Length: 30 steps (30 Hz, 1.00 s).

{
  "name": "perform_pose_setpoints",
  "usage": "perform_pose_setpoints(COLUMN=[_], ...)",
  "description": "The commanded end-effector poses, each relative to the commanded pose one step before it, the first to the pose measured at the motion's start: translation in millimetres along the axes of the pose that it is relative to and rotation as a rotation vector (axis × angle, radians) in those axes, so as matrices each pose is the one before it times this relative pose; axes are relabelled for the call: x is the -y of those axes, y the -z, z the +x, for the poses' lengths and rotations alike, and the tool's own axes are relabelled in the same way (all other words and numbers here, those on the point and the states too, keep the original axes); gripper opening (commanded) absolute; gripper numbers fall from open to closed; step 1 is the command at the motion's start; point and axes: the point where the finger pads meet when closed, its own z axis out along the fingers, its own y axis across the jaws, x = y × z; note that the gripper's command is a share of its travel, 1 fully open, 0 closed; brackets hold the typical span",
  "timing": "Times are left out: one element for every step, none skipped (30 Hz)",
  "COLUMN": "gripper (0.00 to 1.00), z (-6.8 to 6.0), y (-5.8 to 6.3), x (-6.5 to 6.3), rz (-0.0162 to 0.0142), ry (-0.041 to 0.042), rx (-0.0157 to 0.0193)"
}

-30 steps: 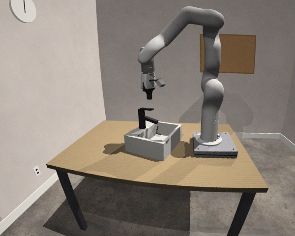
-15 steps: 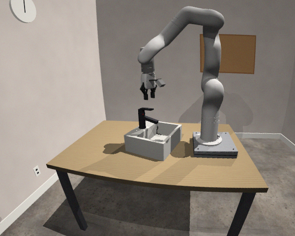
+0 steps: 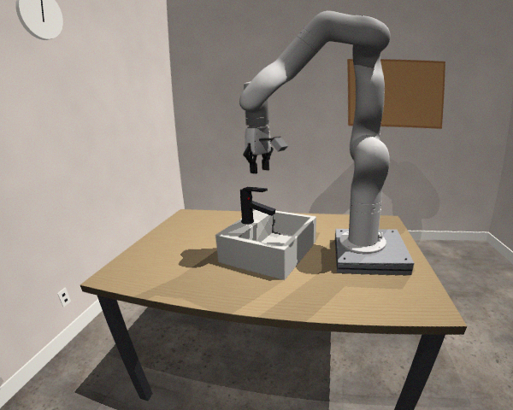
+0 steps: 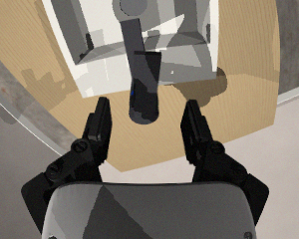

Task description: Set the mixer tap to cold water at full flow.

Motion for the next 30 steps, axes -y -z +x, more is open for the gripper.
perform_pose_setpoints(gripper=[0.68, 0.68, 0.68, 0.68, 0.68, 0.68, 0.68, 0.68, 0.68, 0.68, 0.68, 0.68, 0.68, 0.68, 0.68, 0.68, 0.68, 0.68, 0.68, 0.68, 0.68, 0.68, 0.68, 0.68, 0.68, 0.68, 0.68, 0.68, 0.68, 0.68], z=[-0.55, 0.0, 0.0, 0.0, 0.0, 0.0, 0.0, 0.0, 0.0, 0.0, 0.0, 0.0, 0.0, 0.0, 0.0, 0.0, 0.0, 0.0, 0.0, 0.0, 0.0, 0.0, 0.0, 0.0, 0.0, 0.01, 0.01, 0.0, 0.0, 0.01], y=[0.76, 0.0, 0.0, 0.0, 0.0, 0.0, 0.0, 0.0, 0.0, 0.0, 0.0, 0.0, -0.02, -0.04, -0.08, -0.13, -0.19, -0.26, -0.33, -0.4, 0.0, 0.0, -0.49, -0.57, -0.66, -0.74, -0.83, -0.91, -1.0, -1.08], x=[-0.37, 0.0, 0.0, 0.0, 0.0, 0.0, 0.0, 0.0, 0.0, 0.0, 0.0, 0.0, 0.0, 0.0, 0.0, 0.0, 0.0, 0.0, 0.0, 0.0, 0.0, 0.0, 0.0, 0.0, 0.0, 0.0, 0.0, 0.0, 0.0, 0.0], rz=[-0.001, 0.0, 0.0, 0.0, 0.0, 0.0, 0.0, 0.0, 0.0, 0.0, 0.0, 0.0, 0.0, 0.0, 0.00001, 0.00001, 0.00001, 0.00002, 0.00003, 0.00003, 0.0, 0.0, 0.00004, 0.00005, 0.00005, 0.00006, 0.00007, 0.00001, 0.0, 0.0], ry=[0.00002, 0.0, 0.0, 0.0, 0.0, 0.0, 0.0, 0.0, 0.0, 0.0, 0.0, 0.0, 0.0, 0.0, 0.0, 0.0, -0.00001, -0.00001, -0.00001, -0.00001, 0.0, 0.0, -0.00001, -0.00001, -0.00002, -0.00002, -0.00002, 0.0, 0.0, 0.0], rx=[0.00156, 0.0, 0.0, 0.0, 0.0, 0.0, 0.0, 0.0, 0.0, 0.0, 0.0, 0.0, 0.0, 0.0, 0.0, 0.0, 0.00001, 0.00001, 0.00001, 0.00001, 0.0, 0.0, 0.00002, 0.00002, 0.00002, 0.00003, 0.00003, 0.0, 0.0, 0.0])
